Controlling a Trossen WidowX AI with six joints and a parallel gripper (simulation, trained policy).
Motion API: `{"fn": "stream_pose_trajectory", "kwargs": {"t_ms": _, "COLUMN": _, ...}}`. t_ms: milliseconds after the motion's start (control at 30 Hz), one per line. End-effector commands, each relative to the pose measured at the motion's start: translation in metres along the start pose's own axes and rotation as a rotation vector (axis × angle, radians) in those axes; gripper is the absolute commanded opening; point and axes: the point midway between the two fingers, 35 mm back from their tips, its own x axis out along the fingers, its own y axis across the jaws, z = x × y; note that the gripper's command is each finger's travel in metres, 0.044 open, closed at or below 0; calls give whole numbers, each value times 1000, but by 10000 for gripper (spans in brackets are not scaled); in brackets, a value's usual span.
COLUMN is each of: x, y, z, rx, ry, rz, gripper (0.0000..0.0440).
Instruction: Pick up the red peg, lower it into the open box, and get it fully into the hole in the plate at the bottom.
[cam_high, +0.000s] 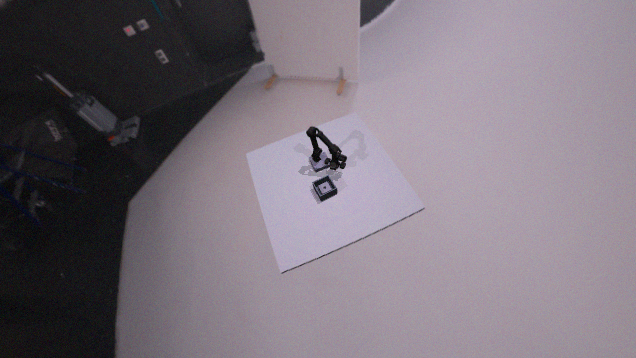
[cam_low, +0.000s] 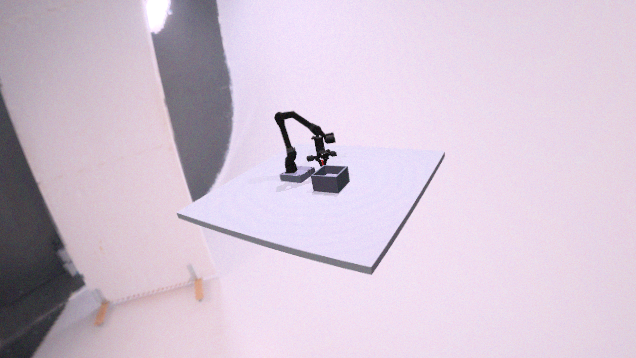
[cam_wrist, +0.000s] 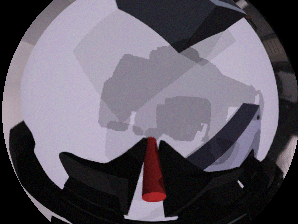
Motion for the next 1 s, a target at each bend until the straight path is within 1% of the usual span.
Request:
{"fn": "stream_pose_trajectory", "kwargs": {"t_ms": 0, "x": -12, "y": 4, "z": 10, "rx": -27, "ry": -43, "rz": 24, "gripper": 0}}
{"fn": "stream_pose_trajectory", "kwargs": {"t_ms": 333, "x": -46, "y": 7, "z": 41, "rx": -87, "ry": -147, "rz": 44, "gripper": 0}}
{"fn": "stream_pose_trajectory", "kwargs": {"t_ms": 667, "x": -78, "y": 12, "z": 79, "rx": -96, "ry": -224, "rz": 51, "gripper": 0}}
{"fn": "stream_pose_trajectory", "kwargs": {"t_ms": 967, "x": -88, "y": 8, "z": 117, "rx": -59, "ry": -254, "rz": 36, "gripper": 0}}
